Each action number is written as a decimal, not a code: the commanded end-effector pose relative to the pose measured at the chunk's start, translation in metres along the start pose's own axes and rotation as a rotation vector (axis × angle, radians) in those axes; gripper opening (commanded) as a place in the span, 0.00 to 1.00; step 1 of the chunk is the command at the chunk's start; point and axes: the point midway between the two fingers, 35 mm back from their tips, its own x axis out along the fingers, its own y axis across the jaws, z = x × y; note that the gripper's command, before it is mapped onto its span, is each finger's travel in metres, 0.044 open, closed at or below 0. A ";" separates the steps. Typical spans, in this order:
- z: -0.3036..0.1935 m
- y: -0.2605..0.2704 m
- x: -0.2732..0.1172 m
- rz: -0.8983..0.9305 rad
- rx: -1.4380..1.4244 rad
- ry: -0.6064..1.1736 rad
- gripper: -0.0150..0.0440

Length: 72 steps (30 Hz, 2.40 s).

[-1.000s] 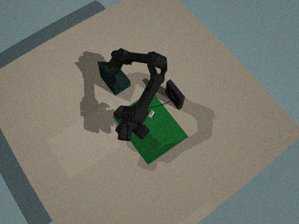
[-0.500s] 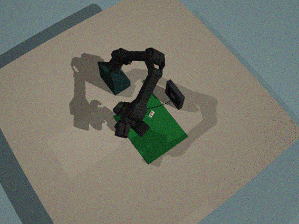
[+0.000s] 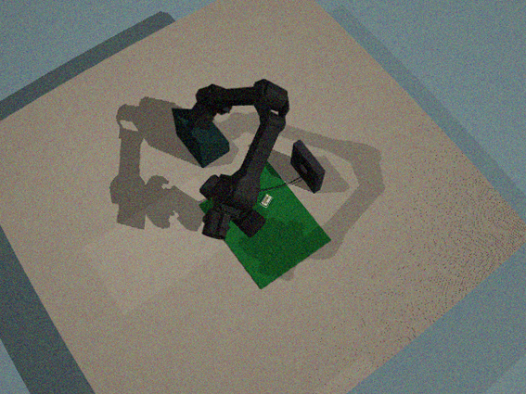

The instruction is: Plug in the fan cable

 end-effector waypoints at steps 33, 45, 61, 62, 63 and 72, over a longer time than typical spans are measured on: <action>-0.023 0.104 0.000 -0.023 0.000 -0.157 0.25; -0.041 0.138 0.005 -0.013 -0.004 -0.196 0.25; -0.068 0.173 0.013 0.006 -0.011 -0.231 0.25; -0.068 0.173 0.013 0.005 -0.011 -0.232 0.25; -0.068 0.173 0.014 0.001 -0.009 -0.238 0.25; -0.064 0.168 0.025 -0.062 0.013 -0.342 0.25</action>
